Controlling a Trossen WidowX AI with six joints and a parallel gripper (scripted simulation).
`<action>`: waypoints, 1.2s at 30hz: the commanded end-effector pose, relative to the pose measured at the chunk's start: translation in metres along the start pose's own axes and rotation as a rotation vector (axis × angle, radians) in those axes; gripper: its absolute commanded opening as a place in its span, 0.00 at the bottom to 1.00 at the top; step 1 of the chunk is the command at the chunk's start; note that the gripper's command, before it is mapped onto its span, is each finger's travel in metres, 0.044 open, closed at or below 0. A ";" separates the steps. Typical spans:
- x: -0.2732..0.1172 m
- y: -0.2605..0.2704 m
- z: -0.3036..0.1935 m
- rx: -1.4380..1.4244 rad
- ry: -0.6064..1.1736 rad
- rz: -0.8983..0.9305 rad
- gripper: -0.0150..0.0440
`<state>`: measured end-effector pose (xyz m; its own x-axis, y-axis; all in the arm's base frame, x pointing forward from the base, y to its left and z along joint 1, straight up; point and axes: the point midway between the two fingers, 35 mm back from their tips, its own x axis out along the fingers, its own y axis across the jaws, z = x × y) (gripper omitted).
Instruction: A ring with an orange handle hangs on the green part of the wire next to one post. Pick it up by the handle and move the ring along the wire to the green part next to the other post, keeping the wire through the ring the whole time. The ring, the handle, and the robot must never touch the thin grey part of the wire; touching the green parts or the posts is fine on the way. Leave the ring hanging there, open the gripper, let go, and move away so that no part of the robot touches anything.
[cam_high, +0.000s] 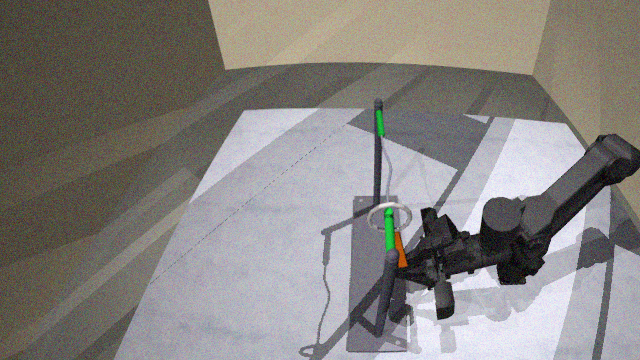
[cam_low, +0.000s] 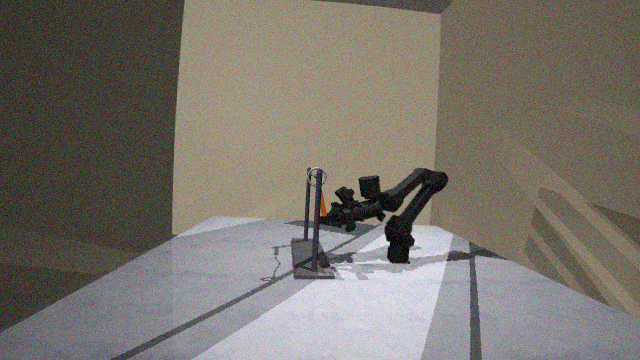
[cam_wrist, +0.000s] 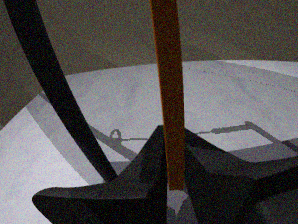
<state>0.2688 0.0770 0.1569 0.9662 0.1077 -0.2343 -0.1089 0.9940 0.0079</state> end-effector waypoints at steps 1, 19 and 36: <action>0.001 0.004 0.002 0.006 -0.002 0.001 0.00; 0.006 0.005 -0.016 0.006 -0.002 0.001 0.00; 0.006 0.005 -0.016 0.006 -0.002 0.001 0.00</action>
<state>0.2703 0.0832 0.1416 0.9668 0.1117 -0.2300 -0.1124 0.9936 0.0101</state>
